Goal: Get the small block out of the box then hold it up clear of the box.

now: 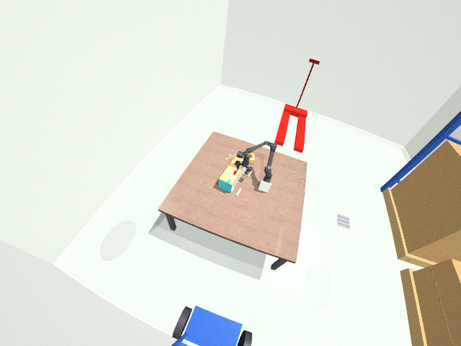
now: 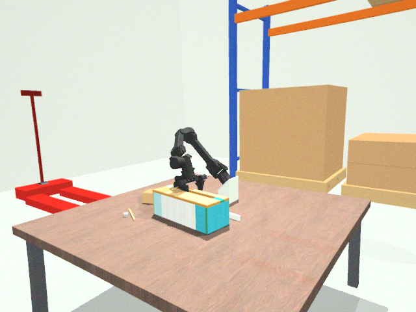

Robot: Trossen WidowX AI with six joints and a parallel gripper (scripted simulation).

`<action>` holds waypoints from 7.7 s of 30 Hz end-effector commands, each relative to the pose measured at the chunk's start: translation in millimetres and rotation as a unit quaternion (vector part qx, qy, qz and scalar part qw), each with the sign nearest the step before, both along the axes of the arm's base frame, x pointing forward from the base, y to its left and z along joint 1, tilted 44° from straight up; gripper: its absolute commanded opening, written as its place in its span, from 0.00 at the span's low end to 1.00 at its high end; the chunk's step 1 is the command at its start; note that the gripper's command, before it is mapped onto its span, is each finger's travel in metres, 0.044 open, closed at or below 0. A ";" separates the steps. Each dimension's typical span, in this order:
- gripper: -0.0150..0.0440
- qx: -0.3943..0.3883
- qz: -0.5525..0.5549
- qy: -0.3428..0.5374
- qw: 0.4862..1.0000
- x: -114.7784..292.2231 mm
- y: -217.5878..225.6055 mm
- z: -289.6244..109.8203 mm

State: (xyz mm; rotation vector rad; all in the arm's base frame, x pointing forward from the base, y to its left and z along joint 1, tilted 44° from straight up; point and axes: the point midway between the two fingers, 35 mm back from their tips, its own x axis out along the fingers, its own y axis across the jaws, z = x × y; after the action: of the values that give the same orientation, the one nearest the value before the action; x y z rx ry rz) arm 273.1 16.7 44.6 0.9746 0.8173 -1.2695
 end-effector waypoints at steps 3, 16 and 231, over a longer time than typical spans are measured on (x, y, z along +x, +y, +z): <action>0.93 0.000 0.000 -0.001 1.000 0.2 1.5 0.1; 0.93 0.001 0.000 0.000 1.000 2.1 25.0 -22.9; 0.25 -0.127 0.501 0.491 -0.702 -24.8 126.9 -183.6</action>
State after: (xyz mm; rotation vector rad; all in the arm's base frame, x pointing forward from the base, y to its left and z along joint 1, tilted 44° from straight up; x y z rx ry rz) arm 247.0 131.4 -147.4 2.1922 -0.5425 -1.1980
